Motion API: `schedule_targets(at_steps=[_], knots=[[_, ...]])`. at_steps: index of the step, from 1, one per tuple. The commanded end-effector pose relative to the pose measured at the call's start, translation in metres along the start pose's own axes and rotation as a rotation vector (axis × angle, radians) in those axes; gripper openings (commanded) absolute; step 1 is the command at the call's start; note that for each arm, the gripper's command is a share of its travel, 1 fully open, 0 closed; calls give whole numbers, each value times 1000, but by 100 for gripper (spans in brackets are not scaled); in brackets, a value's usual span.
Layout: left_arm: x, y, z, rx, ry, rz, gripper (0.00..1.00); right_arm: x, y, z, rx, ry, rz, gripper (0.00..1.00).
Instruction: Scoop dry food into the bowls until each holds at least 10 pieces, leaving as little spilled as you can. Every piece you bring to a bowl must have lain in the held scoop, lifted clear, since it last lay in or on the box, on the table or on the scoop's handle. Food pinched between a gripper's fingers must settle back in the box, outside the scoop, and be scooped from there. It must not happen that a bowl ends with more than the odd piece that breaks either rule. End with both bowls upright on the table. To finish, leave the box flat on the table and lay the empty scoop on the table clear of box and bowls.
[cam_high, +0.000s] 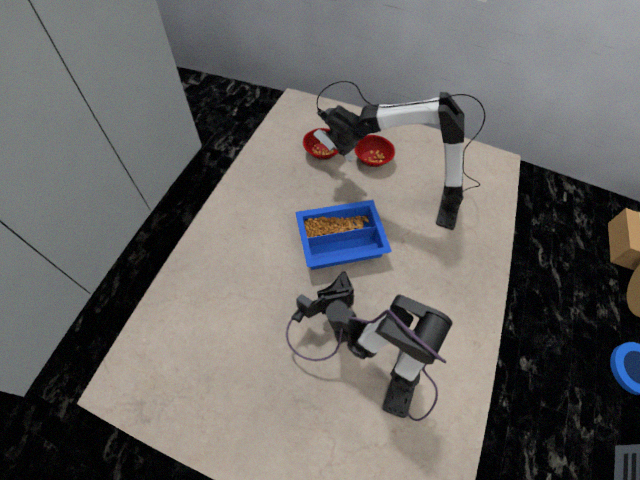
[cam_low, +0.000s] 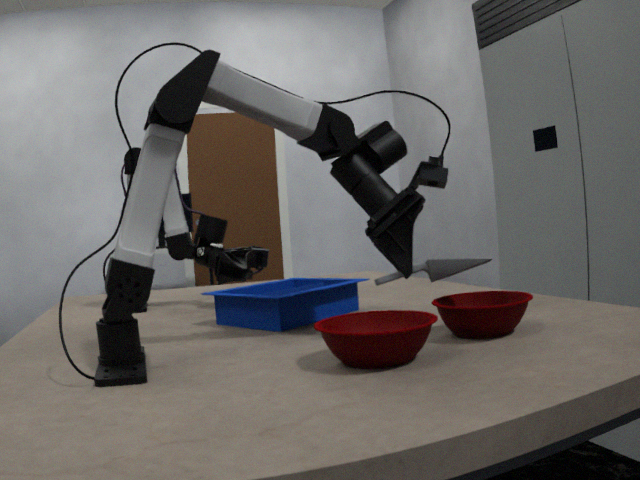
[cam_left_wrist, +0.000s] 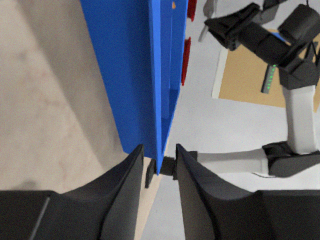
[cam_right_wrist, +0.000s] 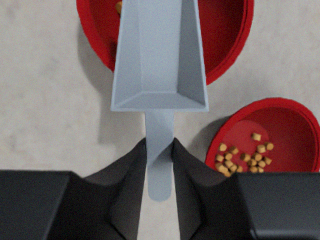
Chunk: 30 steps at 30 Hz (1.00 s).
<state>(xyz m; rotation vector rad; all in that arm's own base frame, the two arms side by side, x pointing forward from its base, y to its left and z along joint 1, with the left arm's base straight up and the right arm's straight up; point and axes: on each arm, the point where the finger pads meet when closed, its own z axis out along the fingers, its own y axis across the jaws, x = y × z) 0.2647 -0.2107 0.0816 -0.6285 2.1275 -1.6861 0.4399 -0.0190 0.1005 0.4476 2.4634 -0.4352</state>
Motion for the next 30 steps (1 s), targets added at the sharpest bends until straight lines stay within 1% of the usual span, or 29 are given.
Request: schedule_targets(at_steps=[1, 2, 3, 4, 5, 11, 15, 17, 20, 21, 22, 30], knots=[[4, -5, 1, 21, 15, 32, 27, -19, -5, -12, -7, -60, 26, 0], [4, -5, 1, 21, 15, 32, 27, -19, -5, -12, -7, -60, 26, 0], [-14, -16, 3, 35, -41, 67, 27, -19, -5, -12, -7, -60, 26, 0], [-21, -19, 3, 36, -62, 92, 27, -19, -5, -12, -7, -60, 26, 0], [-24, -16, 4, 23, -74, 110, 27, -19, -5, -12, -7, -60, 26, 0], [-62, -27, 9, -29, -197, 296, 27, -19, -5, -12, -7, -60, 26, 0], [-84, -46, 9, -45, -265, 415, 27, -19, -5, -12, -7, -60, 26, 0], [-100, -55, 5, -60, -314, 467, 27, -19, -5, -12, -7, -60, 26, 0], [-98, -58, 8, -62, -307, 493, 27, -19, -5, -12, -7, -60, 26, 0], [-103, -65, 7, -65, -325, 523, 27, -19, -5, -12, -7, -60, 26, 0], [-116, -68, 0, -80, -366, 544, 27, -19, -5, -12, -7, -60, 26, 0], [-158, -112, -22, -151, -516, 755, 27, -19, -5, -12, -7, -60, 26, 0]])
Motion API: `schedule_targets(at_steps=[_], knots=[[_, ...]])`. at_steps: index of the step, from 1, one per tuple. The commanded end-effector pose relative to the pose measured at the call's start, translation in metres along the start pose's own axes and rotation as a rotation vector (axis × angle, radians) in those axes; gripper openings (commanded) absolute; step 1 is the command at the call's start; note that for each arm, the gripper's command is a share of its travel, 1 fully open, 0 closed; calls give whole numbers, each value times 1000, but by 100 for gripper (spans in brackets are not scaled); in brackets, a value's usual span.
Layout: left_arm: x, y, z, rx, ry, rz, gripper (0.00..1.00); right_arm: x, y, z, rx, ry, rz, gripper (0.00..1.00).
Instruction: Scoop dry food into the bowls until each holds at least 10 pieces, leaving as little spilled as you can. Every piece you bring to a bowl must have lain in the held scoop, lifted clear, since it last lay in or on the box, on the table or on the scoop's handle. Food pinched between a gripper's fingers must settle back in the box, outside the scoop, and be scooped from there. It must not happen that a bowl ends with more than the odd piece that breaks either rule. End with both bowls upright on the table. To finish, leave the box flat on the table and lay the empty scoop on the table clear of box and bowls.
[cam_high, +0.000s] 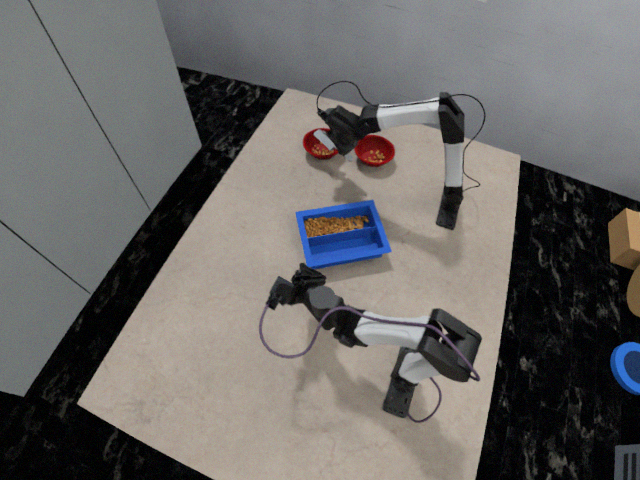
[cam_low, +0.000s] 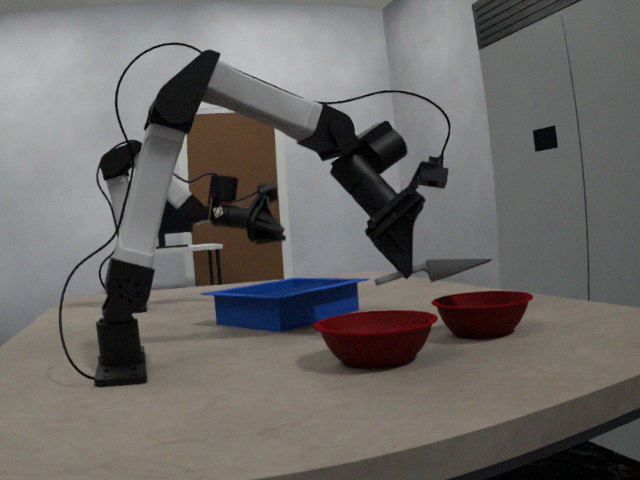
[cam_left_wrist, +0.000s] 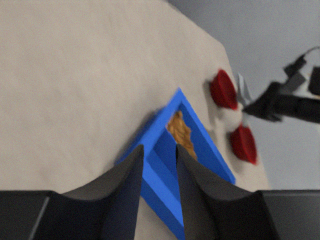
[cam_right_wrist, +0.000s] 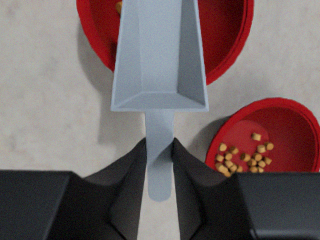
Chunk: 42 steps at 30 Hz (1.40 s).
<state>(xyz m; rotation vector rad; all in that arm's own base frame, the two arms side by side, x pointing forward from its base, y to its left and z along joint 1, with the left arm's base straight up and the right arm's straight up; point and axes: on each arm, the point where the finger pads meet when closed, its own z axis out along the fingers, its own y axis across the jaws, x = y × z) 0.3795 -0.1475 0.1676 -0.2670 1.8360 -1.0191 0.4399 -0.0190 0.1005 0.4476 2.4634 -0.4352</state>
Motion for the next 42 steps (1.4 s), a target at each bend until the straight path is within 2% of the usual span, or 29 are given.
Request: schedule_targets(at_steps=[1, 4, 7, 11, 21, 24, 34, 40, 42], knots=[[-46, -5, 0, -64, -95, 167, 27, -19, -5, -12, -7, -60, 26, 0], [-68, -9, -4, -99, -139, 243, 27, -19, -5, -12, -7, -60, 26, 0], [-70, -10, -3, -108, -139, 266, 27, -19, -5, -12, -7, -60, 26, 0], [-107, -16, -18, -162, -215, 366, 27, -19, -5, -12, -7, -60, 26, 0], [-170, -33, -56, -303, -325, 591, 27, -19, -5, -12, -7, -60, 26, 0], [-171, -33, -57, -318, -321, 609, 27, -19, -5, -12, -7, -60, 26, 0], [-224, -56, -116, -481, -417, 807, 27, -19, -5, -12, -7, -60, 26, 0], [-229, -56, -122, -509, -410, 825, 27, -19, -5, -12, -7, -60, 26, 0], [-212, -53, -102, -451, -362, 799, 27, -19, -5, -12, -7, -60, 26, 0]])
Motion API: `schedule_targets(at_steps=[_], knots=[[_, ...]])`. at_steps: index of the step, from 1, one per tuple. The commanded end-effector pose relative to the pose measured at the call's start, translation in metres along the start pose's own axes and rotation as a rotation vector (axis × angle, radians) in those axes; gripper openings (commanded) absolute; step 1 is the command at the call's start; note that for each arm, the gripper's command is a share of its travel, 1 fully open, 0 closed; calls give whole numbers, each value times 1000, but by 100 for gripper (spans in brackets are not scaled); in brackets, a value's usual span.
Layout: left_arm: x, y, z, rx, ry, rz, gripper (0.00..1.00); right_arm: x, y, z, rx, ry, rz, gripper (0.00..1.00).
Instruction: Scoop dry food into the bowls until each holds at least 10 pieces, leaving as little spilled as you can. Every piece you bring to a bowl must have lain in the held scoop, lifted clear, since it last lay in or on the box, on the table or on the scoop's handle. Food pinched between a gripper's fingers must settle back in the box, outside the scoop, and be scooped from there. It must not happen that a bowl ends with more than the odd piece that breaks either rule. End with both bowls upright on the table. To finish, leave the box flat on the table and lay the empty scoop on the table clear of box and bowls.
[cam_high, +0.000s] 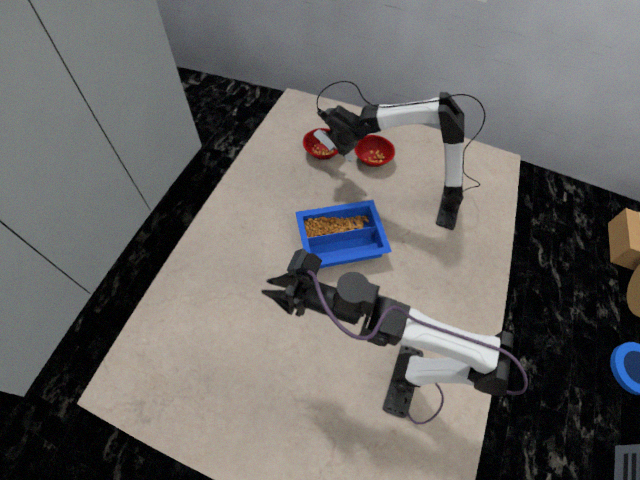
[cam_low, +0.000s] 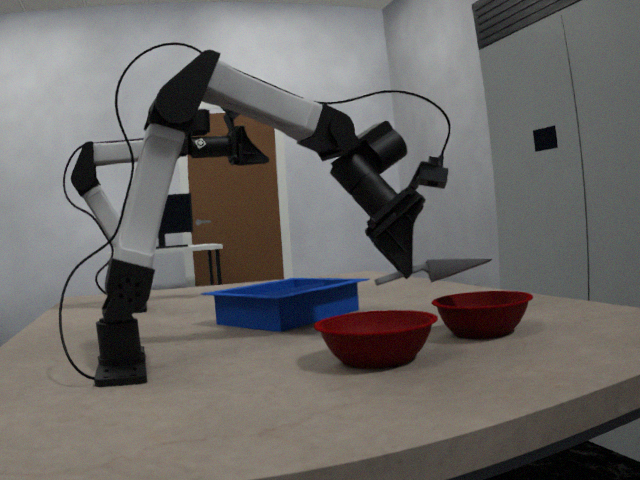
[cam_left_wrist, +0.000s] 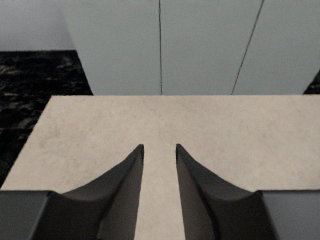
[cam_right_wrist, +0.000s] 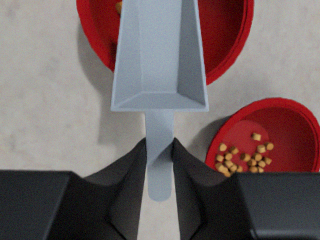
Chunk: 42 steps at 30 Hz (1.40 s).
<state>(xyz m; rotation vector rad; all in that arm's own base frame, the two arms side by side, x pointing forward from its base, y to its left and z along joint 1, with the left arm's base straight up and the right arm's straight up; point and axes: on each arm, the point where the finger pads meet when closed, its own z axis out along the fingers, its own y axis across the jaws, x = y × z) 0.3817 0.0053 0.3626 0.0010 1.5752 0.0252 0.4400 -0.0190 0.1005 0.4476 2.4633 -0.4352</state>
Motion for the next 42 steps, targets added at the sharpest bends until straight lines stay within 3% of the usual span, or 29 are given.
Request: schedule_targets(at_steps=[1, 2, 4, 5, 16, 29, 33, 42], knots=[[-19, -11, 3, 37, -44, -18, 27, -19, -5, -12, -7, -60, 26, 0], [-37, -11, -6, 41, -102, -28, 27, -19, -5, -12, -7, -60, 26, 0], [-39, -12, -8, 43, -107, -28, 27, -19, -5, -12, -7, -60, 26, 0], [-37, -12, -6, 43, -102, -28, 27, 0, -5, -13, -20, -8, -12, 0], [-31, -7, -1, 25, -85, -26, 27, 38, 4, -37, -229, 43, -168, 0], [-31, -7, -1, 25, -85, -27, 27, 118, -2, -76, -478, 125, -361, 0], [-31, -7, -1, 25, -85, -27, 27, 109, 3, -77, -499, 80, -359, 0], [-31, -7, -1, 25, -85, -27, 27, 113, -8, -80, -442, 109, -329, 0]])
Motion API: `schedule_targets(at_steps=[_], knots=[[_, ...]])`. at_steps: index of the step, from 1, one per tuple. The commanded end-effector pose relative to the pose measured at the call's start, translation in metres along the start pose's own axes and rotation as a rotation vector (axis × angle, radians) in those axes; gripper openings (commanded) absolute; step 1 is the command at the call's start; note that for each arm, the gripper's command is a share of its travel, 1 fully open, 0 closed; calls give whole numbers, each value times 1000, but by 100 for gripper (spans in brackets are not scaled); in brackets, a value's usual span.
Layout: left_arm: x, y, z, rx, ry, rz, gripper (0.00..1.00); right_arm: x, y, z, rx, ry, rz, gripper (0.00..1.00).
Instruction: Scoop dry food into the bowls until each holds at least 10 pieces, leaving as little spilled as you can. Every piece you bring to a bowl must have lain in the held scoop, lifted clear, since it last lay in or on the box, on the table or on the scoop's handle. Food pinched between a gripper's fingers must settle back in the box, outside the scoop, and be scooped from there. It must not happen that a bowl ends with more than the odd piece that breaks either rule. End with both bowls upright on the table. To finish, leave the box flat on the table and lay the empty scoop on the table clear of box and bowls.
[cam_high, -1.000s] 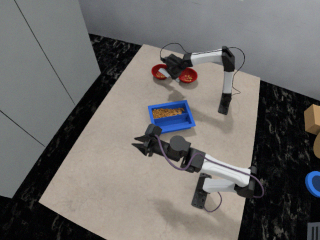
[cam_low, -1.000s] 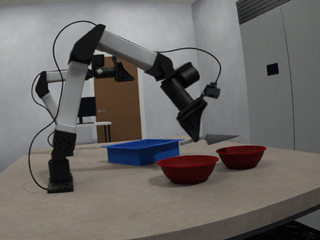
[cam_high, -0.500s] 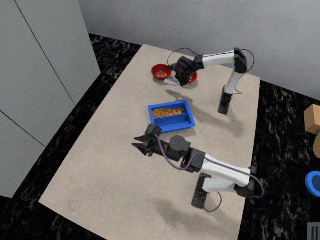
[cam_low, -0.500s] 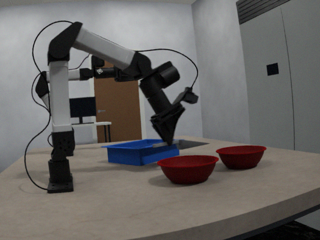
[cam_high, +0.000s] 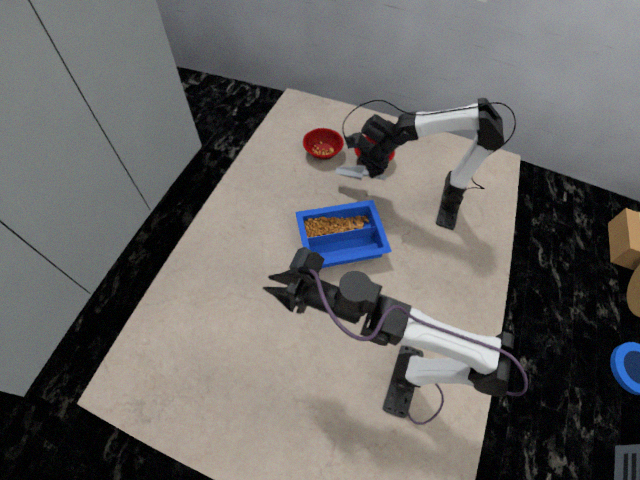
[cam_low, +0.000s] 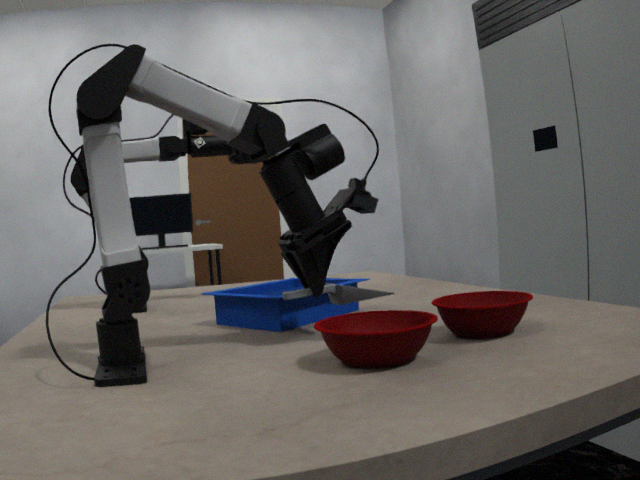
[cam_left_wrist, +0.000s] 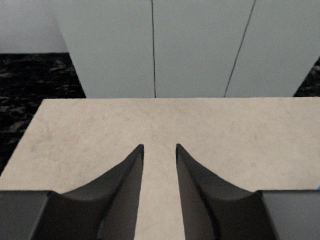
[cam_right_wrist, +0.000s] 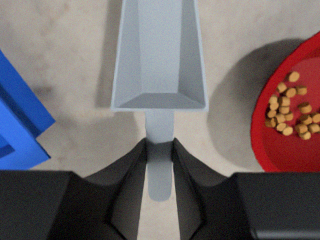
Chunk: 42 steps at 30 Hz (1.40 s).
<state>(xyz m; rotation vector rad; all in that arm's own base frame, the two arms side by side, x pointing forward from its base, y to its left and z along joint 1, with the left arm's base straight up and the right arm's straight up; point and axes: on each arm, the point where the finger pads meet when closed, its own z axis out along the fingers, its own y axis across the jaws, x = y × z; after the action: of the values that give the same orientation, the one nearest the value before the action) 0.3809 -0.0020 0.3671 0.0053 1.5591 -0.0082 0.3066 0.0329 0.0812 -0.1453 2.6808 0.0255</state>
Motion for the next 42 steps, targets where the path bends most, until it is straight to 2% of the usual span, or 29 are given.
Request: schedule_targets(at_steps=[1, 7, 10, 14, 19, 22, 24, 26, 29, 37, 39, 42], knots=[[-26, 0, 0, 2, -68, -8, 27, -9, -2, -11, 12, -37, 14, 0], [-26, 0, 0, 2, -68, -8, 27, -12, -2, -11, 12, -47, 14, 0], [-26, 0, 0, 2, -68, -8, 27, 3, 0, 7, 4, 5, 7, 0], [-26, 0, 0, 2, -68, -8, 27, -4, 3, 7, -6, -14, 1, 0], [-26, 0, 0, 2, -68, -8, 27, 5, 3, 14, -7, 6, 1, 0], [-26, 0, 0, 2, -68, -8, 27, -10, 2, 6, -3, -35, 2, 0], [-26, 0, 0, 2, -68, -8, 27, -10, 2, 6, -3, -35, 2, 0], [-26, 0, 0, 2, -68, -8, 27, 9, 2, 19, -7, 16, 2, 0], [-26, 0, 0, 2, -68, -8, 27, 2, 2, 16, -8, -6, 1, 0], [-26, 0, 0, 2, -68, -8, 27, 8, 4, 24, -11, 7, -7, 0], [-26, 0, 0, 2, -68, -8, 27, -2, 2, 22, -5, -11, -1, 0], [-26, 0, 0, 2, -68, -8, 27, 5, 2, 23, -8, -8, -1, 0]])
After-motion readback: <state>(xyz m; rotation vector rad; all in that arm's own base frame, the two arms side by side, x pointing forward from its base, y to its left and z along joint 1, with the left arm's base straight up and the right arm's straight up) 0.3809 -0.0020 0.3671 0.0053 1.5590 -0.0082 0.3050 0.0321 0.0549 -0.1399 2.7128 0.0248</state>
